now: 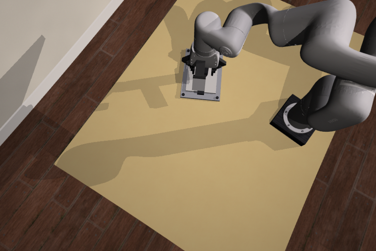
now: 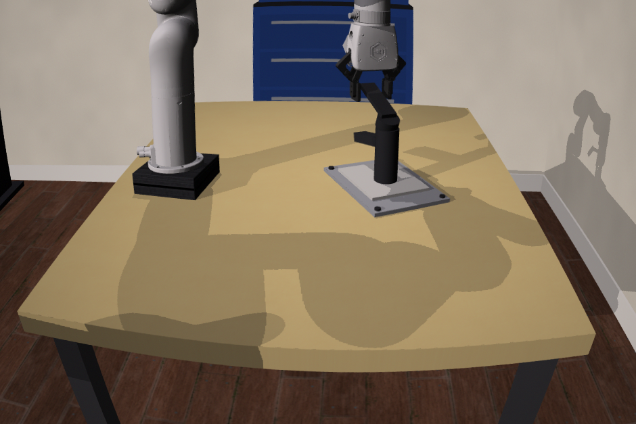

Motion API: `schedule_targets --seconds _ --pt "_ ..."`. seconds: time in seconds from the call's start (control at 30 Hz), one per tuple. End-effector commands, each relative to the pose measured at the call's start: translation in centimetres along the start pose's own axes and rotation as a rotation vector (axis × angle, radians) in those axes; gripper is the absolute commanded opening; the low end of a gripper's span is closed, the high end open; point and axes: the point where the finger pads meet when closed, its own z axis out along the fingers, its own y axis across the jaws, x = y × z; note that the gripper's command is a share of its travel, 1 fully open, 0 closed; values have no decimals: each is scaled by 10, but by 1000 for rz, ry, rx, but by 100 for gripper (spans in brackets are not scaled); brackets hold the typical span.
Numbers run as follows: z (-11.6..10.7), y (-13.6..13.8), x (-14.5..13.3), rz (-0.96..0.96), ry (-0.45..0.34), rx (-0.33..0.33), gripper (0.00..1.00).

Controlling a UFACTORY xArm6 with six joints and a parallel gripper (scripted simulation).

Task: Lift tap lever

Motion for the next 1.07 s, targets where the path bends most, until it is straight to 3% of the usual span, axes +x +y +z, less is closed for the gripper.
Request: schedule_targets --seconds 0.0,1.03 --pt "-2 1 0 0 -1 -4 73" --pt "-14 1 0 0 -1 -4 73"
